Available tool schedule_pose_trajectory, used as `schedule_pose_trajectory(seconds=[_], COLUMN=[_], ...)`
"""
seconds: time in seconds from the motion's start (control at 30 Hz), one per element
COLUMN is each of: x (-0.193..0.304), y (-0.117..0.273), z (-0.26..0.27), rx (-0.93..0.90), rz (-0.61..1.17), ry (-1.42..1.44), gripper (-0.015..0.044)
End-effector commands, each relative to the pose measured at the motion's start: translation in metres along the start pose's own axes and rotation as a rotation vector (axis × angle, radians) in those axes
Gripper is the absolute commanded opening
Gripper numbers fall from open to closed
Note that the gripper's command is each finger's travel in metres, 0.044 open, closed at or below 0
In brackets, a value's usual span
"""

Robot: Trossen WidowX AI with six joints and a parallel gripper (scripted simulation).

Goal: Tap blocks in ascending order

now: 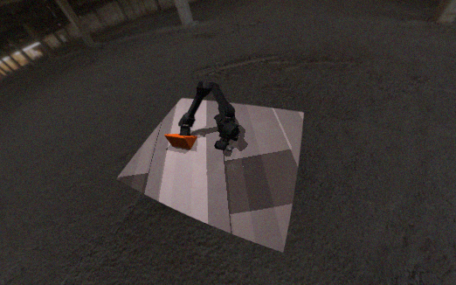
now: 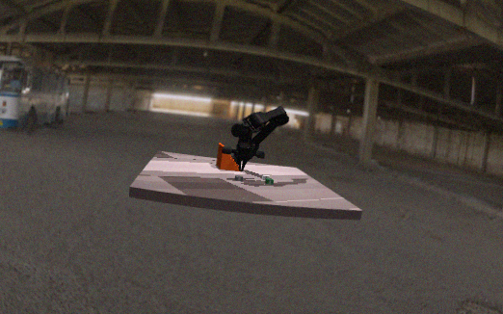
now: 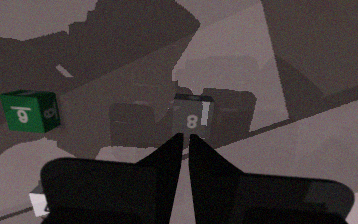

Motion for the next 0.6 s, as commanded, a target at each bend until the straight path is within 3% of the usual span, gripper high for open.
schedule_pose_trajectory(seconds=[0.0,0.4,0.57], x=[0.002,0.091,0.108], y=[0.009,0.079,0.085], z=[0.011,0.172,0.188], rx=[0.003,-0.011,-0.016], rz=[0.001,-0.065,-0.071], ry=[0.001,-0.122,-0.137], gripper=[0.0072,0.0387,0.04])
Point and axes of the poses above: the point midway between the two fingers, 35 mm back from their tips, its own y axis back along the fingers, its own z axis across the jaws, x = y × z, the point moved 10 cm from there along y, back along the fingers, and after that the axes turned 4 degrees about -y, right-handed, at the moved point
